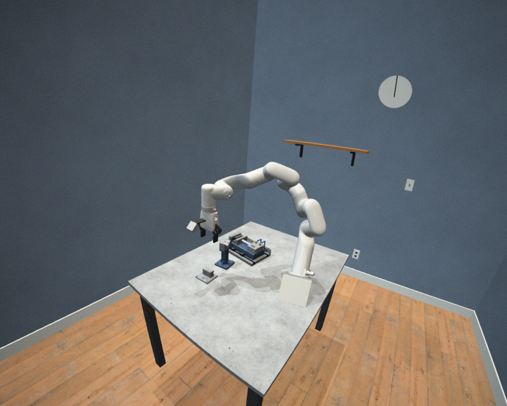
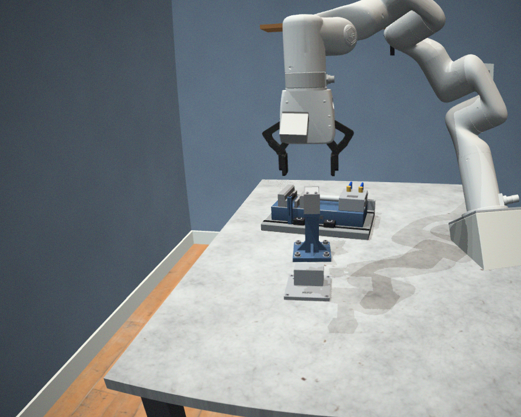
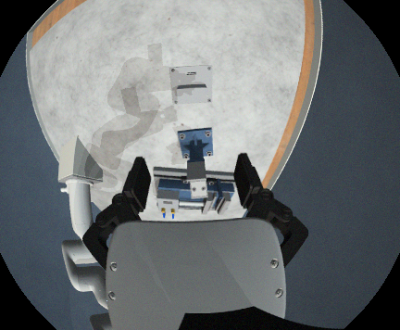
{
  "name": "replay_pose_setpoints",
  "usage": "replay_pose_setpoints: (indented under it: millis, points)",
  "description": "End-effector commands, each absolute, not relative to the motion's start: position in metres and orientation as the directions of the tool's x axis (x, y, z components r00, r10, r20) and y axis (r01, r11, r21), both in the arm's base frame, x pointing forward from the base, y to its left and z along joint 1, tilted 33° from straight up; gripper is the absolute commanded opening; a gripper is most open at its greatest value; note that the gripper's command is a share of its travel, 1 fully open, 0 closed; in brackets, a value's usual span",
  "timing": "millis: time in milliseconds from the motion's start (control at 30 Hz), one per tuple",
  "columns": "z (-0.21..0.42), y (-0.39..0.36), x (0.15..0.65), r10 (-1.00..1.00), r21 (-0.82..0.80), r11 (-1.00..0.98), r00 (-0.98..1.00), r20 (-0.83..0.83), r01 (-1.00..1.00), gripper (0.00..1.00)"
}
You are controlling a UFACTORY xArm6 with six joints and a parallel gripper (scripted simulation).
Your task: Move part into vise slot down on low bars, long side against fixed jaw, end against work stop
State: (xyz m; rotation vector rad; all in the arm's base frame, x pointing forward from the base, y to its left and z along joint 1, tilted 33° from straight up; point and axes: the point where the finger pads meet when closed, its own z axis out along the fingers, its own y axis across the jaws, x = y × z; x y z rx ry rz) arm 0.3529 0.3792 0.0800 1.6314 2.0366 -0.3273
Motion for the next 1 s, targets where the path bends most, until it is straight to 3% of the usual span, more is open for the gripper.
replay_pose_setpoints:
  millis: [0,133,167,967]
  points:
    - [0.0754,0.3893,0.3502,0.834,0.118,0.269,-0.169,-0.526,0.956,1.0]
    - [0.0754,0.3893,0.3502,0.834,0.118,0.269,-0.169,-0.526,0.956,1.0]
    - [0.0754,0.3893,0.3502,0.834,0.118,0.269,-0.169,-0.526,0.956,0.89]
    - [0.0754,0.3893,0.3502,0.834,0.118,0.269,-0.169,-0.526,0.956,0.89]
